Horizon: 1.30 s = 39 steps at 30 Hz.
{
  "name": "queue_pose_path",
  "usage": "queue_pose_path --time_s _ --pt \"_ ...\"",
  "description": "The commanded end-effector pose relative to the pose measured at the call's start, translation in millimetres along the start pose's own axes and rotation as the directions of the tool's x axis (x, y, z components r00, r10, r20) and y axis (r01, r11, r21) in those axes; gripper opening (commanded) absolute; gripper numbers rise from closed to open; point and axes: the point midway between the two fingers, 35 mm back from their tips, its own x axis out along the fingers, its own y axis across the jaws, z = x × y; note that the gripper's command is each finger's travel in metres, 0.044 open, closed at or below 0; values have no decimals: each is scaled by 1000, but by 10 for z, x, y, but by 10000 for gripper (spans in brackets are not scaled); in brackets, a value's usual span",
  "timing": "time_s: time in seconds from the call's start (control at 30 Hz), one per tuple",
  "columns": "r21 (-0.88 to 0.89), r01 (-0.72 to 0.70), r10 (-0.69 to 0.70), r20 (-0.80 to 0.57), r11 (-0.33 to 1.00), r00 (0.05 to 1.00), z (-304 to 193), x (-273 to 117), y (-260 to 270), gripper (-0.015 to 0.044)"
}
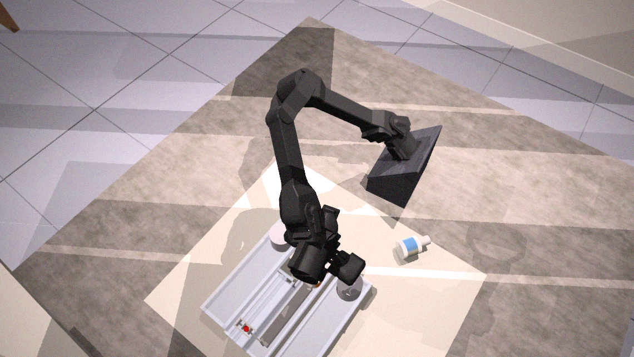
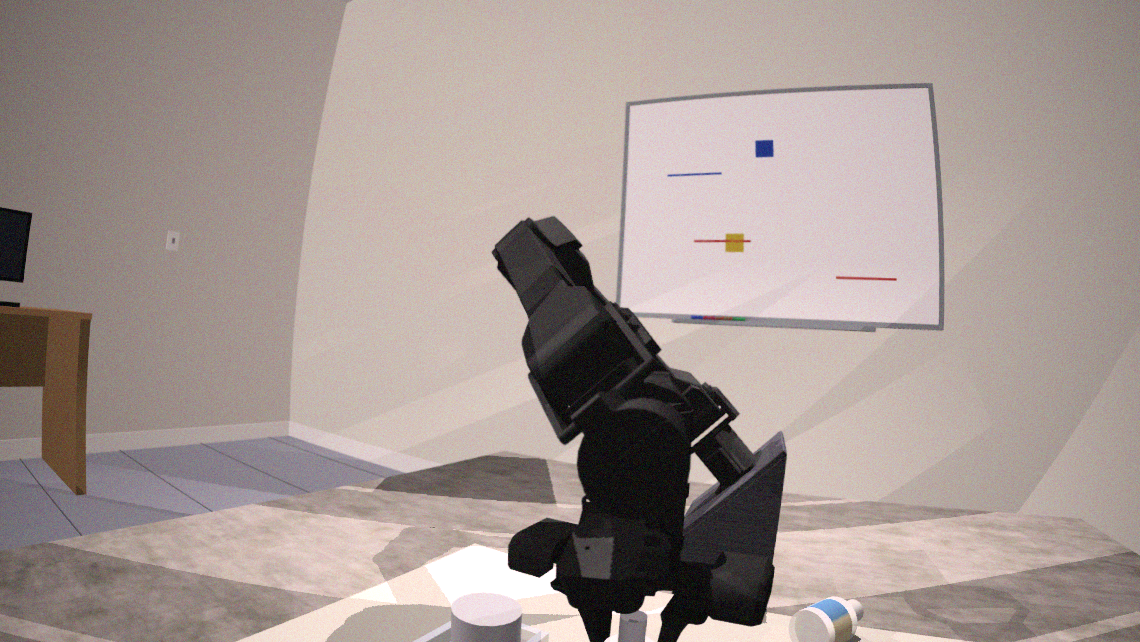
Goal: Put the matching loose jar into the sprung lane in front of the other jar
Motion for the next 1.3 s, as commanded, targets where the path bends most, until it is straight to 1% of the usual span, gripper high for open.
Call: queue_pose_path --time_s 0.0,1.27 --pt "9 7 -8 14 1000 1000 37 15 -11 0" --pt "9 8 -8 14 1000 1000 2 103 -13 0"
